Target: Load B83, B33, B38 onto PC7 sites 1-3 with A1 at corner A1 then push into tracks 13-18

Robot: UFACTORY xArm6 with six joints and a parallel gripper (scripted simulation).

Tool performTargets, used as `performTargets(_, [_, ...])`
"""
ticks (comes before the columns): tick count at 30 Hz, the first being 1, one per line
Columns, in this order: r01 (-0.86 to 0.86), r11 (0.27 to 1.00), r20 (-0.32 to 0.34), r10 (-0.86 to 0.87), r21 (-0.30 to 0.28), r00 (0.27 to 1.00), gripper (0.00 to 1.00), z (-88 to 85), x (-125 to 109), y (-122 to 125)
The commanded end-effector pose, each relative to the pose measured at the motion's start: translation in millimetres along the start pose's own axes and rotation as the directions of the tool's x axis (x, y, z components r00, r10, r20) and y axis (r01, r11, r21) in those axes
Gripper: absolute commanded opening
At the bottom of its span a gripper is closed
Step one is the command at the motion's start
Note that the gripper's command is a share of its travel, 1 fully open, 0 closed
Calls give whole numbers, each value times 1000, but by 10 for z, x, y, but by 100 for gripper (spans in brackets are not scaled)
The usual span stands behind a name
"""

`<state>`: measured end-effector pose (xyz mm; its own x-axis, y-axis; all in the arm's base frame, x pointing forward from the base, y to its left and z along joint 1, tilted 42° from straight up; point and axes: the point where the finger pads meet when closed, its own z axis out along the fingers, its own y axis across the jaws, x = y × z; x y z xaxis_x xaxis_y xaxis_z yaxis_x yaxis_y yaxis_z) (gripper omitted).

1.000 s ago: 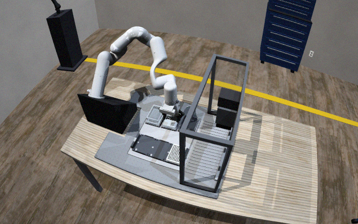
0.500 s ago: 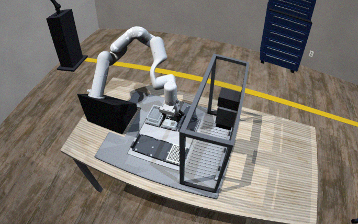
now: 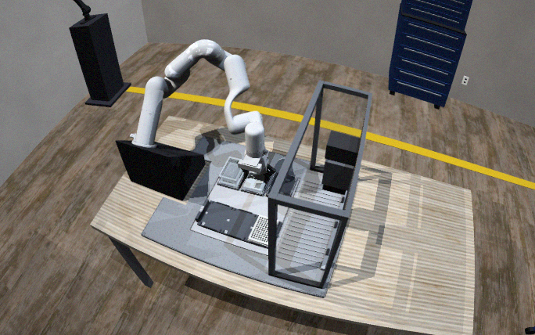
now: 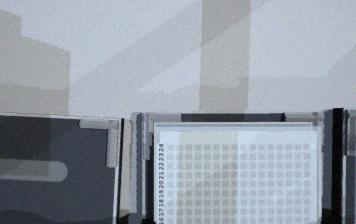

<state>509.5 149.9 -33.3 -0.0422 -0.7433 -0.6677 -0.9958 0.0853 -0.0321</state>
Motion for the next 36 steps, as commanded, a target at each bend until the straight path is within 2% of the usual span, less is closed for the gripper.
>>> performTargets(1, [1,1000,-1,-1,4,1000,0,-13,-1,-15])
performTargets(36, [1,1000,0,-1,4,1000,0,-214,-1,-15])
